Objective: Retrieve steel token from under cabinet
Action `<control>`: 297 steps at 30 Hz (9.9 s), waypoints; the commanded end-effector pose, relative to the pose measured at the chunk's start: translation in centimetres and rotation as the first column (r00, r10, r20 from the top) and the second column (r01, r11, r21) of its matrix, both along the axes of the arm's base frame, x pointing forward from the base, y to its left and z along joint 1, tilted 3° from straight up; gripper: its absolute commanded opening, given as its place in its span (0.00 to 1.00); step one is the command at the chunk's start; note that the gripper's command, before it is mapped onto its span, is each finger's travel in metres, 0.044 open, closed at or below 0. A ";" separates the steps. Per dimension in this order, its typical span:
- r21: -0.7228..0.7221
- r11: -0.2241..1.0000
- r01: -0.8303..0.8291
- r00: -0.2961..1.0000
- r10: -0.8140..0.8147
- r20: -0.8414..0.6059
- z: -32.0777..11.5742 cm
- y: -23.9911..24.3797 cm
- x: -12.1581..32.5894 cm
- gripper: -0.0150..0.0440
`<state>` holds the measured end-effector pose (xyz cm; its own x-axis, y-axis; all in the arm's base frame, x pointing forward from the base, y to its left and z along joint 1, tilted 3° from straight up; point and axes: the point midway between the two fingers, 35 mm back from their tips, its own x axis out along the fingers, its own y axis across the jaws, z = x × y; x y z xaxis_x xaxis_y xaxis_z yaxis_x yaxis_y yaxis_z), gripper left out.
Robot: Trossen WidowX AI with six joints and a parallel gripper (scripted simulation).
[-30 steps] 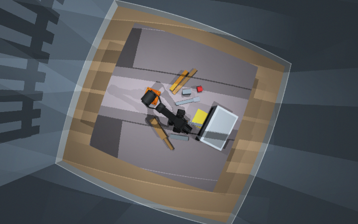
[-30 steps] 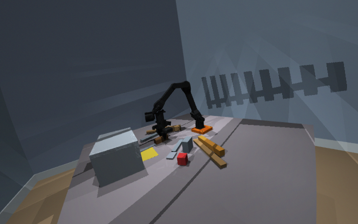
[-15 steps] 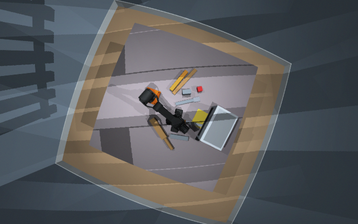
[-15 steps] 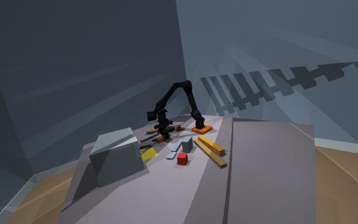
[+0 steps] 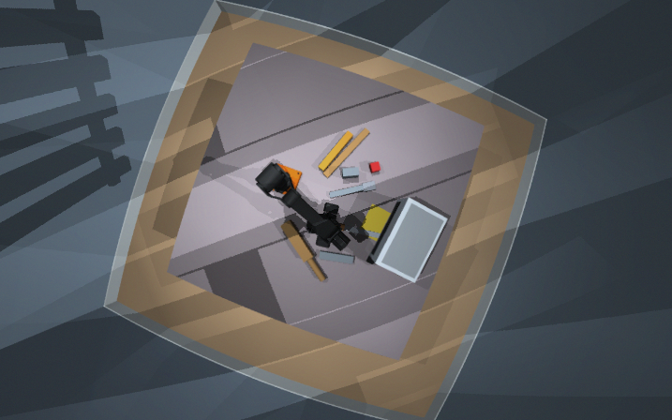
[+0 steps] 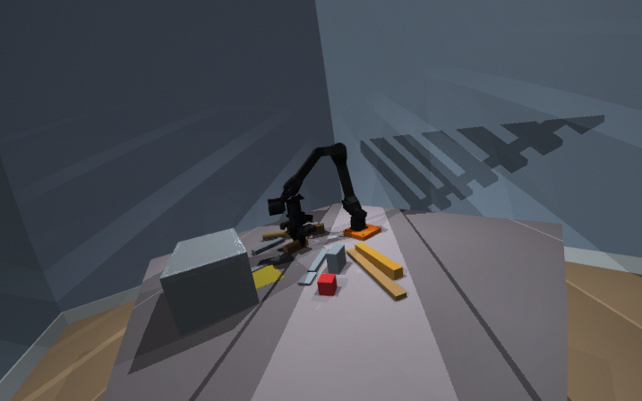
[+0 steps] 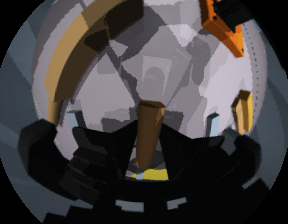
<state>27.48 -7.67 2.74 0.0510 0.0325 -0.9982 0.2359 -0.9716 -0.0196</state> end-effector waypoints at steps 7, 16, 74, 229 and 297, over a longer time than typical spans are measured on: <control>0.000 1.000 0.000 1.000 0.000 -0.004 -0.2 -0.4 -1.6 0.25; -0.001 1.000 0.000 1.000 0.000 -0.005 -0.3 -0.8 -2.8 0.25; -0.002 1.000 -0.003 1.000 0.003 -0.006 -0.2 -2.5 -4.8 0.71; 0.001 1.000 0.000 1.000 0.000 0.004 0.9 0.8 10.3 0.25; 0.004 1.000 0.000 1.000 0.000 0.006 1.0 4.7 13.3 0.25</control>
<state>40.95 -3.76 3.81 0.0583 0.0266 -0.9979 0.2281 -0.9735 -0.0126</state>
